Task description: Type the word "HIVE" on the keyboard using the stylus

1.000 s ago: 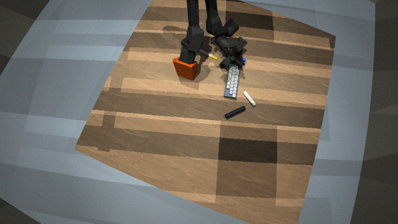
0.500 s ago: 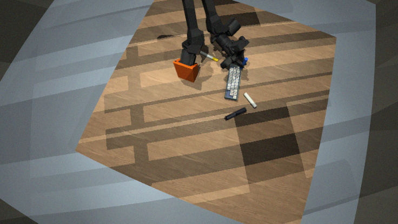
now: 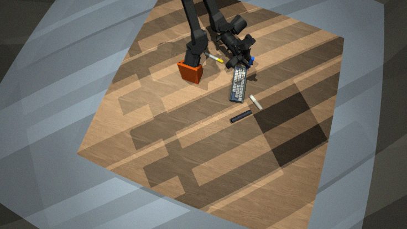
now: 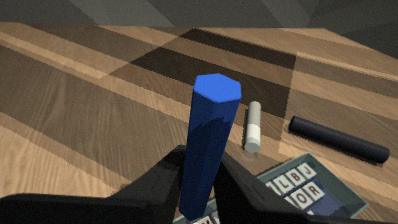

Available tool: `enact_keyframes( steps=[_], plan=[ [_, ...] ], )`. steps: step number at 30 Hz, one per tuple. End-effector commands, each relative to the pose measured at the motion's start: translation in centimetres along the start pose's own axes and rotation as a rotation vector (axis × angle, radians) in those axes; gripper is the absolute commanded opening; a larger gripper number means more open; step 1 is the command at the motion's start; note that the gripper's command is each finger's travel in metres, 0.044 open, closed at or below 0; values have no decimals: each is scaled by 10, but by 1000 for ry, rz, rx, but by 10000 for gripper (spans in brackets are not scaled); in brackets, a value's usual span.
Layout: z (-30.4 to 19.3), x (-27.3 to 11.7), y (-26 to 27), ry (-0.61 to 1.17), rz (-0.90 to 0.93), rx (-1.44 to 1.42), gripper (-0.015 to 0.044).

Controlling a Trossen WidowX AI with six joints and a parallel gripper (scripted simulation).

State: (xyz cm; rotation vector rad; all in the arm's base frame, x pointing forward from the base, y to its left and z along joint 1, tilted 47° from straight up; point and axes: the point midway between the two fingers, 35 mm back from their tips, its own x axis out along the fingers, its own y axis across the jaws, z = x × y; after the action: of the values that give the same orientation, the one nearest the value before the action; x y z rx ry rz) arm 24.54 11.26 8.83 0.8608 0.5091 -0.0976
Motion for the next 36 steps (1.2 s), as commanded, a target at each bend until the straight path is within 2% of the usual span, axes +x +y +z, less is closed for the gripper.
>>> enact_keyframes(
  steps=[1, 12, 25, 28, 36],
  plan=[
    [0, -1, -1, -1, 0, 1, 0],
    [0, -16, -13, 2, 1, -3, 0],
    [-19, -10, -15, 1, 3, -3, 0],
    [-20, -10, -15, 1, 2, -3, 79],
    [-23, -7, -15, 3, 1, -3, 81]
  ],
)
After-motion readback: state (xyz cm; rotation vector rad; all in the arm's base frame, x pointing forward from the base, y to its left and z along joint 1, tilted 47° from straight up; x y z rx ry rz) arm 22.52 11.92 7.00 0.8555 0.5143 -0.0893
